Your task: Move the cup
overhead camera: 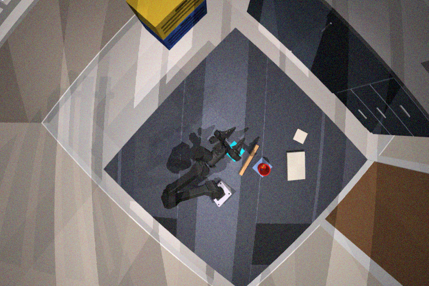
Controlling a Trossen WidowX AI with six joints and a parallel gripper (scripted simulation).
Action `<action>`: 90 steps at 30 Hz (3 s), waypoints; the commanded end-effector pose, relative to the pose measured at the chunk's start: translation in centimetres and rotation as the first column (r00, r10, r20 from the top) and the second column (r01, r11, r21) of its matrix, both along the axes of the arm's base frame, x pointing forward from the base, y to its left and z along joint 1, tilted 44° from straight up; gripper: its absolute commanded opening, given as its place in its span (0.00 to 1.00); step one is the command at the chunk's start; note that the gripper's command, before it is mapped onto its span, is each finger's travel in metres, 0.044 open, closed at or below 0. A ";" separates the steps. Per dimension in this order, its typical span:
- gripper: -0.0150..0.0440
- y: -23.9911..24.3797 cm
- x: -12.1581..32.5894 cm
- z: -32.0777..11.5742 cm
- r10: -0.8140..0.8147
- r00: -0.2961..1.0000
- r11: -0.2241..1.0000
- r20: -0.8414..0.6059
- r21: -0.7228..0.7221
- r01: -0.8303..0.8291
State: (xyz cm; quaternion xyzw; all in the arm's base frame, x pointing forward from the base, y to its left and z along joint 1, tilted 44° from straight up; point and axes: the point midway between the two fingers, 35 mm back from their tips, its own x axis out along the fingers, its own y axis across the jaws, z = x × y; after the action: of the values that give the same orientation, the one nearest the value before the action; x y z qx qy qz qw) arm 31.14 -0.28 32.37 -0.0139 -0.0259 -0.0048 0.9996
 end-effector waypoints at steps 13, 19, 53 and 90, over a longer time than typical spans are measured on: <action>0.50 -4.8 4.9 -18.0 0.045 0.673 0.842 -0.738 -0.335 -0.424; 0.50 -6.6 2.5 -26.0 0.200 0.341 0.684 -0.918 -0.118 -0.720; 0.50 -6.3 -3.2 -35.6 0.644 -0.093 0.294 -0.759 0.358 -0.886; 0.50 -3.0 -3.7 -38.9 0.646 -0.093 0.292 -0.757 0.359 -0.886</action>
State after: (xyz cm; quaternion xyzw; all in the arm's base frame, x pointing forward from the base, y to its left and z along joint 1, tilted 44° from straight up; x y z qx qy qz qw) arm 27.68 -3.48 -6.48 -0.1329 0.4315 0.5860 0.6729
